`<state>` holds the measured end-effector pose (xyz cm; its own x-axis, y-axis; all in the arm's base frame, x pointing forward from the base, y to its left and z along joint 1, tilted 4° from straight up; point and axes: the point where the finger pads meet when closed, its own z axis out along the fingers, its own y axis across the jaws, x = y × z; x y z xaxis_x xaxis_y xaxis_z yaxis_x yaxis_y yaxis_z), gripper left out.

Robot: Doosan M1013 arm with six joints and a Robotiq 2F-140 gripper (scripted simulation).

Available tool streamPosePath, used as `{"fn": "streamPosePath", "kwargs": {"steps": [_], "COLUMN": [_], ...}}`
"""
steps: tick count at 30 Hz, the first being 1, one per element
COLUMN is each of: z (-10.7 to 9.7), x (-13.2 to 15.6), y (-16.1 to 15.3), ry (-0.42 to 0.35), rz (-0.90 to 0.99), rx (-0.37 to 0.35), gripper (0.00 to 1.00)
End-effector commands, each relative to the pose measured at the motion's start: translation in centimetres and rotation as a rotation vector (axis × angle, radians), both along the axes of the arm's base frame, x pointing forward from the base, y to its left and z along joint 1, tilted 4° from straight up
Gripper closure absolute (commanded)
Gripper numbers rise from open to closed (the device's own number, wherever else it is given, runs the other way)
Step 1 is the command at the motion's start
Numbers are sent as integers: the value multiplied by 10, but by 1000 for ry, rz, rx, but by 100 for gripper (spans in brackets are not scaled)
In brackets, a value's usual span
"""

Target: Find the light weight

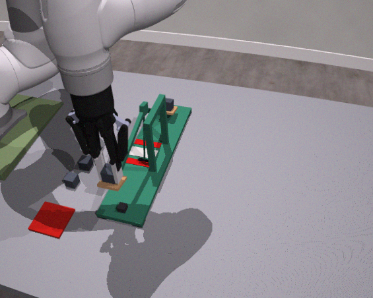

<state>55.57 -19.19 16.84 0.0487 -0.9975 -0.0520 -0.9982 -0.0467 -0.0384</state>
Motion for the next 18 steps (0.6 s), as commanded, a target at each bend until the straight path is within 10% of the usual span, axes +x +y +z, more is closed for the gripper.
{"fn": "streamPosePath", "kwargs": {"steps": [1, 18], "z": [0, -2], "x": [0, 0], "y": [0, 0], "ry": [0, 0], "rz": [0, 0], "rx": [0, 0], "gripper": [76, 76]}}
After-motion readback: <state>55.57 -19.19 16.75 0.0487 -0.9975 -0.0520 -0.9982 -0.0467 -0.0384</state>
